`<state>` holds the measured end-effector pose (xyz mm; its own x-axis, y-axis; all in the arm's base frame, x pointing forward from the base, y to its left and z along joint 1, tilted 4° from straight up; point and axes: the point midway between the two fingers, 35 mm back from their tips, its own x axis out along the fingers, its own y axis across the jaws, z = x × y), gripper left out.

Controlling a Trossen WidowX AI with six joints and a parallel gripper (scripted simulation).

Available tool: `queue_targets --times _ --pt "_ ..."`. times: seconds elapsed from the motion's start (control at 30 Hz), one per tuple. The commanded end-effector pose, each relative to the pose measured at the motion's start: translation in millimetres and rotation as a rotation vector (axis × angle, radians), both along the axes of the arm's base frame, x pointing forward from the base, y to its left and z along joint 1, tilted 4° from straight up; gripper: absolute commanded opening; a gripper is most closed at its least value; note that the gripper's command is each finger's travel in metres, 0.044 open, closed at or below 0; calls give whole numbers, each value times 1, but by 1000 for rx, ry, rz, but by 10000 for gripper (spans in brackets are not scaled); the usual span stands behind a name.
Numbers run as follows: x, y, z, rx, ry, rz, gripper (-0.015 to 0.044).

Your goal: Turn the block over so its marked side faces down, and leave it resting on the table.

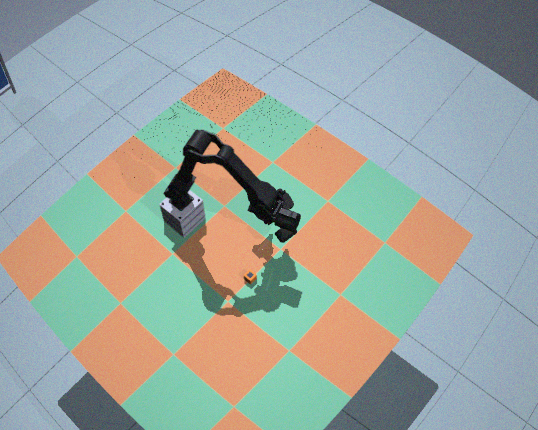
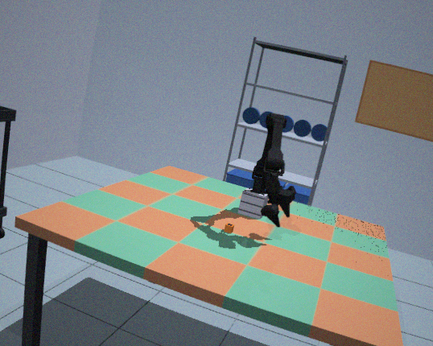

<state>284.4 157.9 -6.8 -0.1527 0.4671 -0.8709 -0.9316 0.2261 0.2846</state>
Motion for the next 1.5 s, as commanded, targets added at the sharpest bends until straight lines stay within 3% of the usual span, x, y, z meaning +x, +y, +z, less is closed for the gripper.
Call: queue_targets --times 0.0,0.3,1.47 --pt "35 -68 1 -252 98 -469 440" --pt "57 -186 19 -573 171 -1247 440" --pt "51 -189 -54 -577 172 -1257 440"
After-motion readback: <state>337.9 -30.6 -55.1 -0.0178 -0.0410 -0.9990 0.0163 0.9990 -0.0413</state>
